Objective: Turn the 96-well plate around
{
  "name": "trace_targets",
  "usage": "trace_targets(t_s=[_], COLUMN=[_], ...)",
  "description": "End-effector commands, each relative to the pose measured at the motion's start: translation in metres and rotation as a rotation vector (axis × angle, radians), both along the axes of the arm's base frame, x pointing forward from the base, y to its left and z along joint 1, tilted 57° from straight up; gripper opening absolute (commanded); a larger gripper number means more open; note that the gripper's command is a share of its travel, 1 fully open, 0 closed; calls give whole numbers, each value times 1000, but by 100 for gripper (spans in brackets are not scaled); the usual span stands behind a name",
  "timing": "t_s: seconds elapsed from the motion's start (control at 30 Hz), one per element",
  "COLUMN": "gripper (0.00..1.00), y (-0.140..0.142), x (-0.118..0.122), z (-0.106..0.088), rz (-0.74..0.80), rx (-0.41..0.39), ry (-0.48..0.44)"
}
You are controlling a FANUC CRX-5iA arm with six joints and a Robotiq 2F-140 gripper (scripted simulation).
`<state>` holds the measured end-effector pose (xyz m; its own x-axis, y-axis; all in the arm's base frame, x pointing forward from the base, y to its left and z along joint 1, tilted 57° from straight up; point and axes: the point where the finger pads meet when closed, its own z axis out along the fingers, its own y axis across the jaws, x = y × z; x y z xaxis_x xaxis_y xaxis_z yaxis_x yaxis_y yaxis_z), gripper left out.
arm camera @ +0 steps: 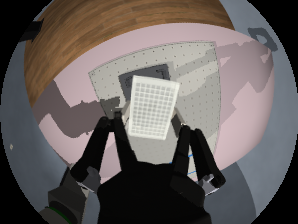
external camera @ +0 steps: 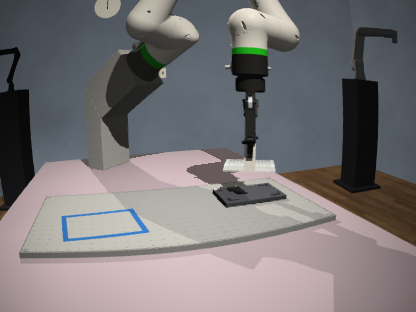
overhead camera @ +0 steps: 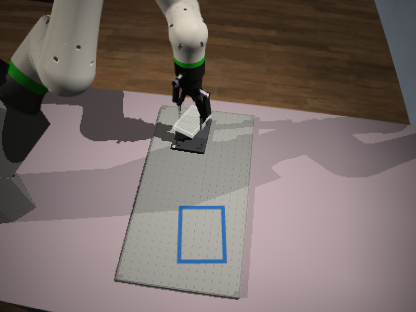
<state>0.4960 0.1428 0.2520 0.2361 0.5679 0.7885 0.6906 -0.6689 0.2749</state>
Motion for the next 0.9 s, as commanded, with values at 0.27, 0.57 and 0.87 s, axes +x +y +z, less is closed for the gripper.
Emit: trace_targets(t_s=[0.27, 0.57, 0.87], gripper=[0, 0, 0], y=[0, 0, -1], x=[0, 0, 0], z=[0, 0, 0], rz=[239, 239, 239], rx=[-237, -237, -237], ry=[-189, -189, -189])
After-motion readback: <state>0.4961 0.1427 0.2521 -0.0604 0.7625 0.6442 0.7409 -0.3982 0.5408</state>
